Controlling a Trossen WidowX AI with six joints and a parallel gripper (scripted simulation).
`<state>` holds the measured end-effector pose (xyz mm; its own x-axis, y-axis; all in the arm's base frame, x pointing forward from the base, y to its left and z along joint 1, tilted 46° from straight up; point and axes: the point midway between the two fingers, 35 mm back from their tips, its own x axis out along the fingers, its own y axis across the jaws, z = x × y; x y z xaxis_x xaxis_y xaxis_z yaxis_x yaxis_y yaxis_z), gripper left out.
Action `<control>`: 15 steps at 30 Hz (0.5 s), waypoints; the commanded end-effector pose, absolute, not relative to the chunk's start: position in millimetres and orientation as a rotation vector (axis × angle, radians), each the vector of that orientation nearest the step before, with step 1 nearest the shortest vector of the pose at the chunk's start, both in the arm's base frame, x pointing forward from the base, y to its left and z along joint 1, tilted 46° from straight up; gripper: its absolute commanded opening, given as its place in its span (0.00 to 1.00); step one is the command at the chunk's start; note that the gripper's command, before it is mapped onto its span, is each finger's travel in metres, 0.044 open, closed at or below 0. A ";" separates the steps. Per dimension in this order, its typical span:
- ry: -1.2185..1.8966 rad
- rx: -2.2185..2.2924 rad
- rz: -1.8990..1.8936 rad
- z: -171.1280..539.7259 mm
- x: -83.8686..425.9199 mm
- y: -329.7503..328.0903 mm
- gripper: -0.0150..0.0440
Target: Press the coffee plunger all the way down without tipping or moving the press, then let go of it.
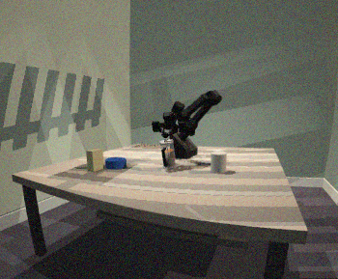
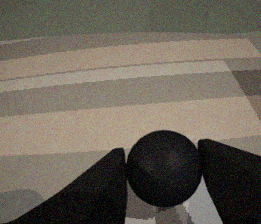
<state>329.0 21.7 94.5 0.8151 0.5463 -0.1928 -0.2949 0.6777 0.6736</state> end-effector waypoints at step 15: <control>0.421 0.690 0.497 91.0 330.3 24.8 0.47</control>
<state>330.7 22.3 93.6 0.8117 0.5505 -0.1950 -0.2948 0.6744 0.6770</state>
